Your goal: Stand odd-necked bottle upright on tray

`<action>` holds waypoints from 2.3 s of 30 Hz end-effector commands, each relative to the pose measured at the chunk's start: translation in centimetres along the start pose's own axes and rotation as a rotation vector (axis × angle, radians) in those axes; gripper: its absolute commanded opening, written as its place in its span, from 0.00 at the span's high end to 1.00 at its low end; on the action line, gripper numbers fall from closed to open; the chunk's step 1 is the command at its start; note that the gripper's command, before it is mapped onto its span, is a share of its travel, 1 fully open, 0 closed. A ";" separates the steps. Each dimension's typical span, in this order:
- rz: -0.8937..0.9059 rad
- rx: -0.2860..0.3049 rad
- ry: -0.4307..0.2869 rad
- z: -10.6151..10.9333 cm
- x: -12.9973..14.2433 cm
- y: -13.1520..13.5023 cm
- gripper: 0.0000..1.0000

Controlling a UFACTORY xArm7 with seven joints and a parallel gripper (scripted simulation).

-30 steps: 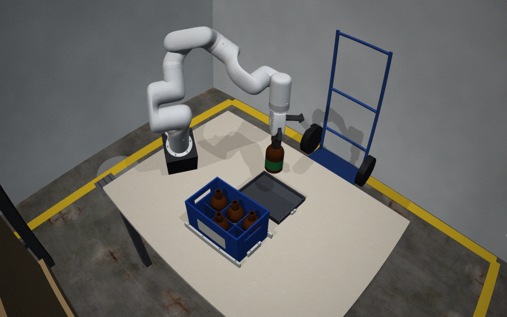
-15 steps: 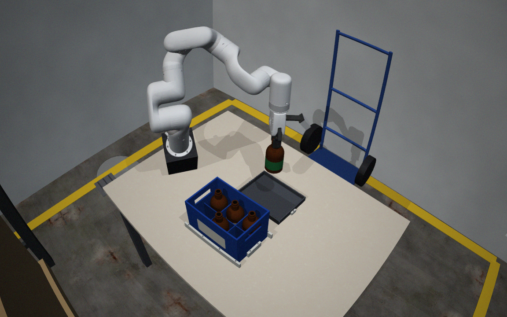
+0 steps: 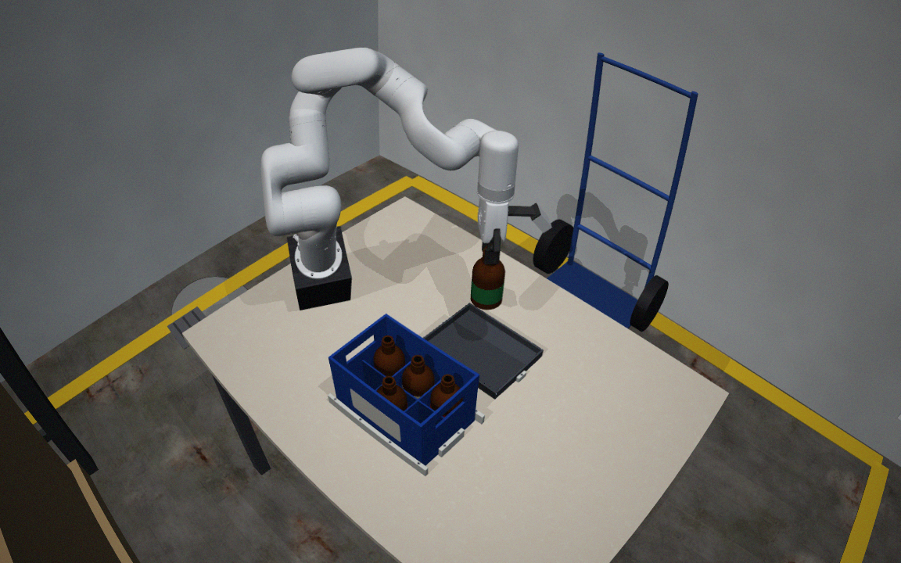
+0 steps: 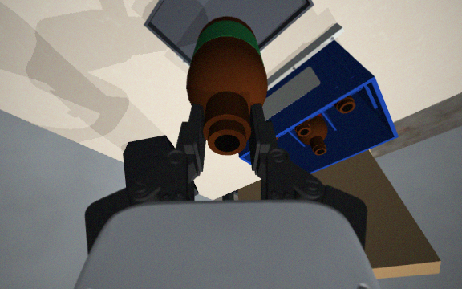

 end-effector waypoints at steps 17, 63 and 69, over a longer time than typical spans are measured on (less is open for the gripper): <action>0.000 0.002 0.003 -3.0 -0.1 0.0 1.00; 0.000 0.002 0.003 -14.1 -0.2 0.0 1.00; 0.000 0.002 0.003 -14.8 -0.2 0.0 1.00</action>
Point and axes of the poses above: the point where the finger pads meet when closed, its own z axis back along the fingers, its own y axis across the jaws, x = y × z, the point moved 3 cm from there along z, back along the fingers, and after that the axes turned 13 degrees about z, right-handed, at the moved point
